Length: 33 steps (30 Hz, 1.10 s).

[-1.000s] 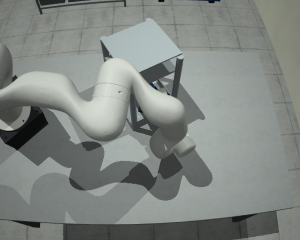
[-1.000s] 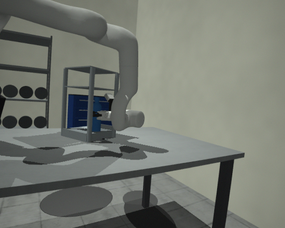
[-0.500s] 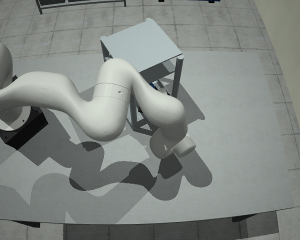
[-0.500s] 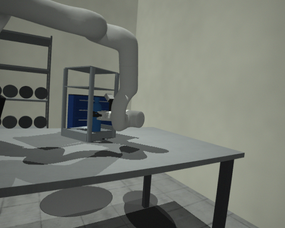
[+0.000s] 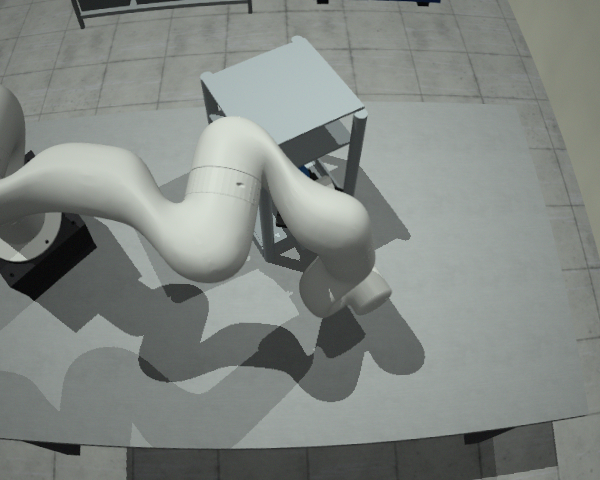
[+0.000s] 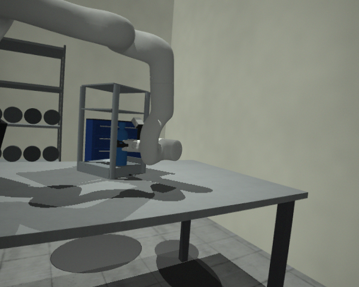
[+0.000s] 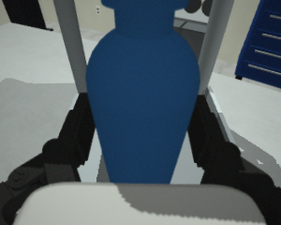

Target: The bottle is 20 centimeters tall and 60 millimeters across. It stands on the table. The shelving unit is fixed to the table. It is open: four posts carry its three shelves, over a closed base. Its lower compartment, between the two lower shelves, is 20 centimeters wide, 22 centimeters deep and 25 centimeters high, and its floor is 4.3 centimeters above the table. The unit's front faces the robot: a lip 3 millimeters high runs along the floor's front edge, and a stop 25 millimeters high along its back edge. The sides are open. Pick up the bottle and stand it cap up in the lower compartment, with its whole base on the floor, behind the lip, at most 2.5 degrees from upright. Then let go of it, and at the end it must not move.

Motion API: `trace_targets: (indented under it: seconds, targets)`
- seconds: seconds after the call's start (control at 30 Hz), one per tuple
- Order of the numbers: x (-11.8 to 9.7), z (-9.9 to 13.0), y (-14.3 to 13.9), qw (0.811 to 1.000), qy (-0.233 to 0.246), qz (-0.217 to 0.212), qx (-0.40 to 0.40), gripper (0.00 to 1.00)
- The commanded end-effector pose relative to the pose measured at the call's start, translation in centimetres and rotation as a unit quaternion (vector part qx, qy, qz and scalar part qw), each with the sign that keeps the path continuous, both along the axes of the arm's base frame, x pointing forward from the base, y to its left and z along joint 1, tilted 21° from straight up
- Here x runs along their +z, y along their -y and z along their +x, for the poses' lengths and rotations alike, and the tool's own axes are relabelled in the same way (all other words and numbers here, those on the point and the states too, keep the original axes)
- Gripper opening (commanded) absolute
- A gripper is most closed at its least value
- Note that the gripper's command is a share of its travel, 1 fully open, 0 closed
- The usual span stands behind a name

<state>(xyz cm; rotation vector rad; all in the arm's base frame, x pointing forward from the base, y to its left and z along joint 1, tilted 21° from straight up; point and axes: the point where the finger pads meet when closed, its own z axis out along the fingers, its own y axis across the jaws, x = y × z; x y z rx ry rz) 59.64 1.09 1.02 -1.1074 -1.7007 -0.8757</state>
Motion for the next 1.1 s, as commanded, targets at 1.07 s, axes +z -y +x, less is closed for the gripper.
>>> trace_targets:
  seconds: [1.07]
  targets:
    - [1.4, 1.2, 3.4, 1.000, 0.001, 0.000, 0.000, 0.84]
